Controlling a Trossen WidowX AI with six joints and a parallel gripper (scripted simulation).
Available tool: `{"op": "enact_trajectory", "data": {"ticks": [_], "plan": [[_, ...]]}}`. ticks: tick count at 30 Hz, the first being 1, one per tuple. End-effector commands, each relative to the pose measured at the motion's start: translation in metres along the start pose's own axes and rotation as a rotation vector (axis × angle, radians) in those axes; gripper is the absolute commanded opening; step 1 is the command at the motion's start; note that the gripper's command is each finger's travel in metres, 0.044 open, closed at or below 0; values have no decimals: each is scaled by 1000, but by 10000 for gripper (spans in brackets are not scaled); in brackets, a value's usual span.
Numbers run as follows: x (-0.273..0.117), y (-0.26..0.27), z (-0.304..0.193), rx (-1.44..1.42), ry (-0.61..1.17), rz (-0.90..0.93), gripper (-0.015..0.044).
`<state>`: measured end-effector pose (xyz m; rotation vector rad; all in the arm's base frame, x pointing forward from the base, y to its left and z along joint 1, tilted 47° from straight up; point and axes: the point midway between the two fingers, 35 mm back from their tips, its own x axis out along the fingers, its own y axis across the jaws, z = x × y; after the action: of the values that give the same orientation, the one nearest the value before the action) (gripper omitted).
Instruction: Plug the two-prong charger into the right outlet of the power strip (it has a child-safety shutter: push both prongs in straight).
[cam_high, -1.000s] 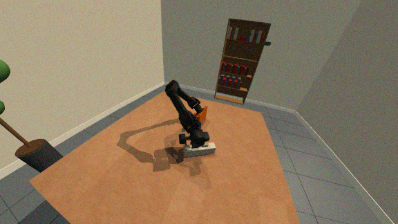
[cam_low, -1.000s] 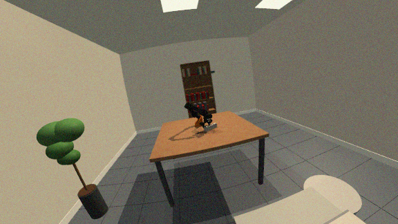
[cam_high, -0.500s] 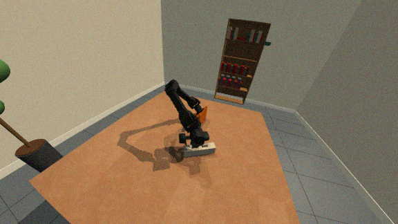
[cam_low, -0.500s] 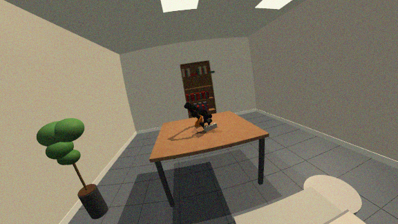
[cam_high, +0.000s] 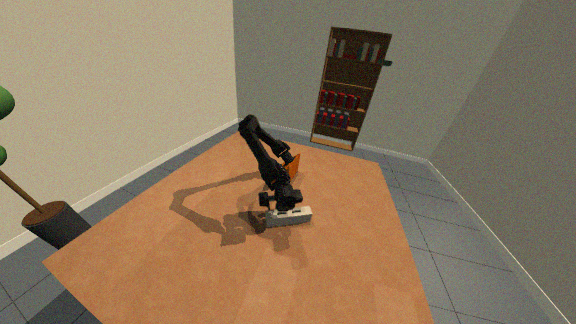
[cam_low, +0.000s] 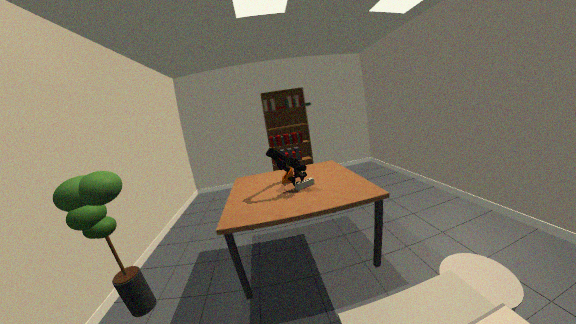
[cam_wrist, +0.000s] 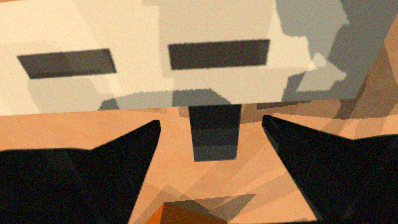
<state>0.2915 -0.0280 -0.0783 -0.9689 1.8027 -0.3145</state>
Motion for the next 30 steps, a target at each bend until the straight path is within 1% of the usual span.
{"op": "enact_trajectory", "data": {"ticks": [1,30], "plan": [[0,0,-2,-3,-2,2,440],[2,-1,-33,-4,0,2,440]]}}
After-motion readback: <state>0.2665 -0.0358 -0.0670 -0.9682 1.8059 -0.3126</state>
